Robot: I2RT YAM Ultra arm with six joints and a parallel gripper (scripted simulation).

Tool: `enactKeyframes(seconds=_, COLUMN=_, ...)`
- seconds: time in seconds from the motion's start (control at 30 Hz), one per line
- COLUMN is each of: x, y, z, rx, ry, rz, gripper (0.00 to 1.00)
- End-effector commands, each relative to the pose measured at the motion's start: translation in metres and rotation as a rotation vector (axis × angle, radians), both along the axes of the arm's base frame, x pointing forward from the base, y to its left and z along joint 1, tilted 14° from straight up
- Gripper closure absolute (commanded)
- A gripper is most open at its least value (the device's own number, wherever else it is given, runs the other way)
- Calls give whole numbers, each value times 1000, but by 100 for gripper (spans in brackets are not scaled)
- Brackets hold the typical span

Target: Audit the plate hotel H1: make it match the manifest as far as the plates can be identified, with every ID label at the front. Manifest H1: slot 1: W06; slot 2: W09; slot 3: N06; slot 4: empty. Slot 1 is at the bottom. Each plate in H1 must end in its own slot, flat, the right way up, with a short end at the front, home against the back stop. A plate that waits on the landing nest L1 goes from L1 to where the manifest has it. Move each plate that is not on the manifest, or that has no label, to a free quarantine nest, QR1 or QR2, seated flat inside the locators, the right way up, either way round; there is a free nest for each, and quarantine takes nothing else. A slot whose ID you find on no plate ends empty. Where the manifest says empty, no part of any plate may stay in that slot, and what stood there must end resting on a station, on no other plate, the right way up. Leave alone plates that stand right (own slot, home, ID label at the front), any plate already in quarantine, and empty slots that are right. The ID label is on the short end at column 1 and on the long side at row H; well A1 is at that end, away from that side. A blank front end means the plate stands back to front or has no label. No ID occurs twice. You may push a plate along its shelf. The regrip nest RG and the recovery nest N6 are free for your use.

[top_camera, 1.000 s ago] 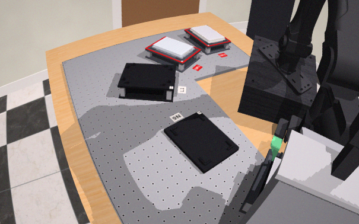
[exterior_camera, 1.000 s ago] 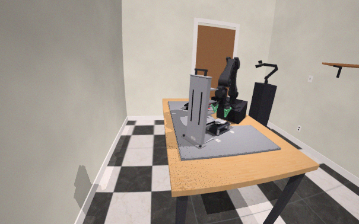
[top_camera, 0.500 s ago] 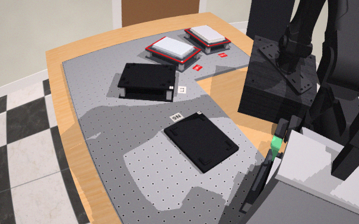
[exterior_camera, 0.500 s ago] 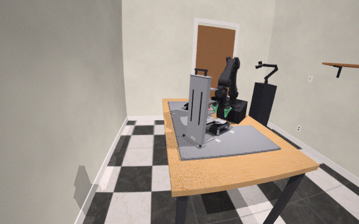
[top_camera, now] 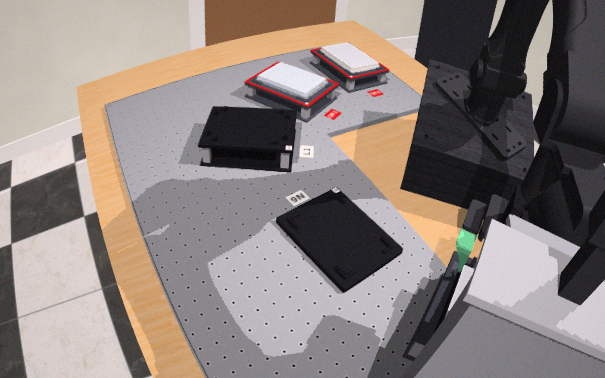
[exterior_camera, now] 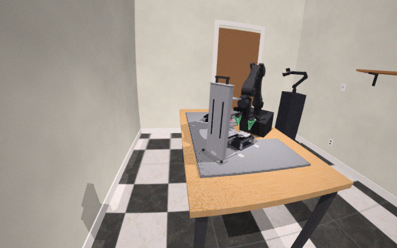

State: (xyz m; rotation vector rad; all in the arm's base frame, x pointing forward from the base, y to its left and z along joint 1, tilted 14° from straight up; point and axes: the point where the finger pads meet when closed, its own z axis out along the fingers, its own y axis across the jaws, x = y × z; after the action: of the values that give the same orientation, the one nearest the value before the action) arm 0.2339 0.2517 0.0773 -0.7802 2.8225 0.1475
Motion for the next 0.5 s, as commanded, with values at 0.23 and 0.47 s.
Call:
enactKeyframes(seconds=0.23, x=2, y=0, z=-14, rx=-1, ry=6, rz=-1, gripper=0)
enactKeyframes(seconds=0.47, x=4, y=1, z=-23, rx=-1, ry=6, rz=-1, gripper=0)
